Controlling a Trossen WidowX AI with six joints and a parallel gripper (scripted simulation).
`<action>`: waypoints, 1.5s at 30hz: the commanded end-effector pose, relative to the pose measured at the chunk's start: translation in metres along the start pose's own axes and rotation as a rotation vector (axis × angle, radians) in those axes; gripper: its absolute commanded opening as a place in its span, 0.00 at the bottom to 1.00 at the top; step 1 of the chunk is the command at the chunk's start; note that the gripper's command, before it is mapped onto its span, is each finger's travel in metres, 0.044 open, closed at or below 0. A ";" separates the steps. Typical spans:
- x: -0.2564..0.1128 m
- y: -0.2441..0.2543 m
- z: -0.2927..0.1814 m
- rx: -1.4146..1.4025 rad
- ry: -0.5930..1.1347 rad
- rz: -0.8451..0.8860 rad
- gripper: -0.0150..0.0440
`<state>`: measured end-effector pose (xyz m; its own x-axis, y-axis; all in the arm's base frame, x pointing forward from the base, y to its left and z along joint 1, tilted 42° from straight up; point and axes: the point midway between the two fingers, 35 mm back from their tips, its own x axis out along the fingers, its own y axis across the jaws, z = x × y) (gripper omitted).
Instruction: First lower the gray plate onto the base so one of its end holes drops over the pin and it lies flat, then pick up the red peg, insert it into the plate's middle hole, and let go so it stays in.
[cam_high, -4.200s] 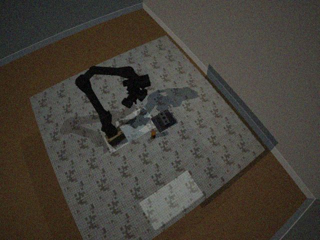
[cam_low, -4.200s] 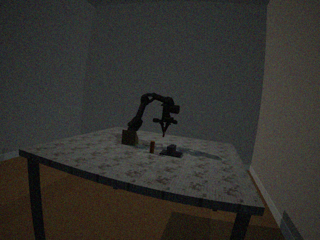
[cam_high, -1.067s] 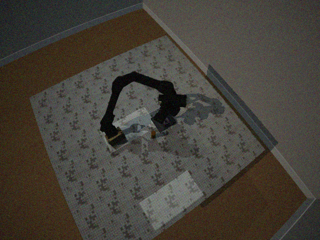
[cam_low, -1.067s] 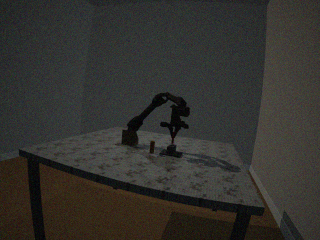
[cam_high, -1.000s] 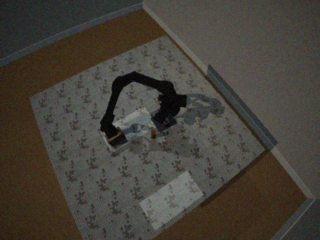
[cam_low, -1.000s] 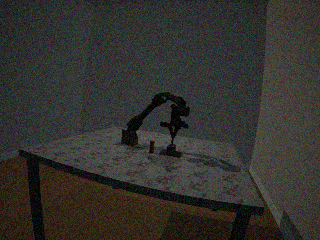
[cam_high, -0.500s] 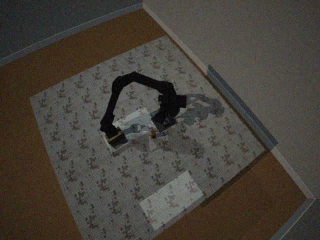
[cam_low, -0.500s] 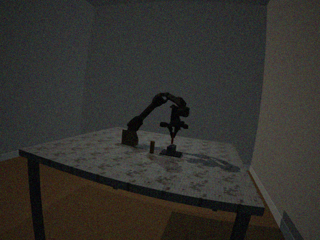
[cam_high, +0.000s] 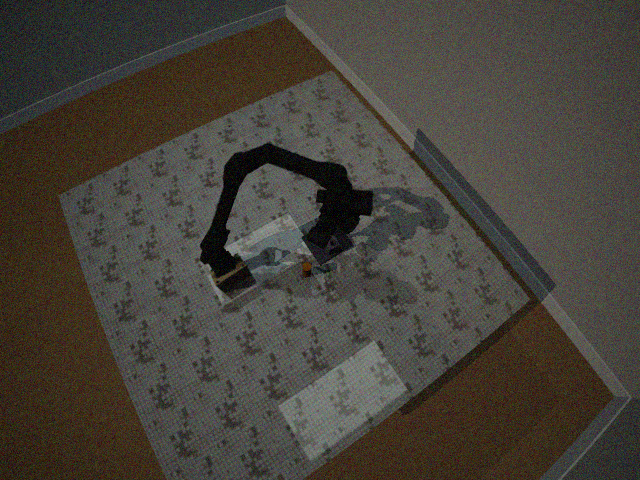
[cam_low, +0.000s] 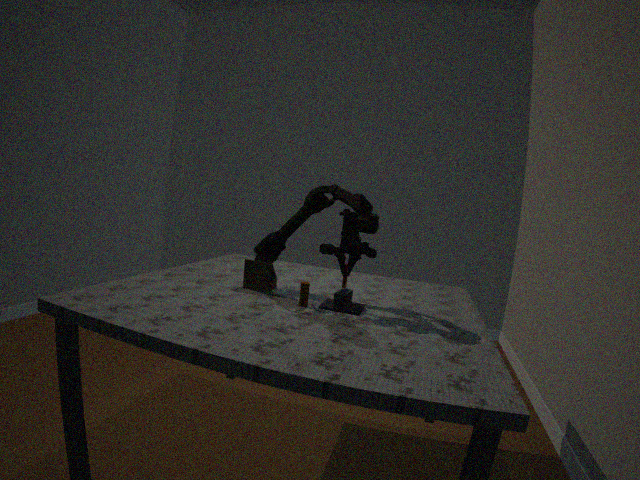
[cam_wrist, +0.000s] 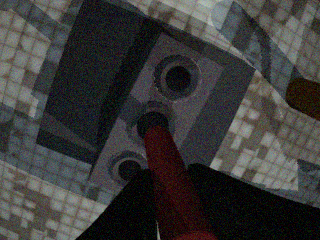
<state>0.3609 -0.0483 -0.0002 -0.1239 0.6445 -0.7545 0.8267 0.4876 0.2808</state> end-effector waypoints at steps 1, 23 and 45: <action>-0.001 0.000 0.000 -0.006 -0.004 -0.001 0.25; 0.016 0.003 0.002 -0.008 -0.005 -0.001 0.25; 0.017 0.003 0.002 -0.019 -0.007 -0.005 0.25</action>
<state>0.3618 -0.0372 -0.0130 -0.1245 0.6379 -0.7600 0.8155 0.5021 0.2878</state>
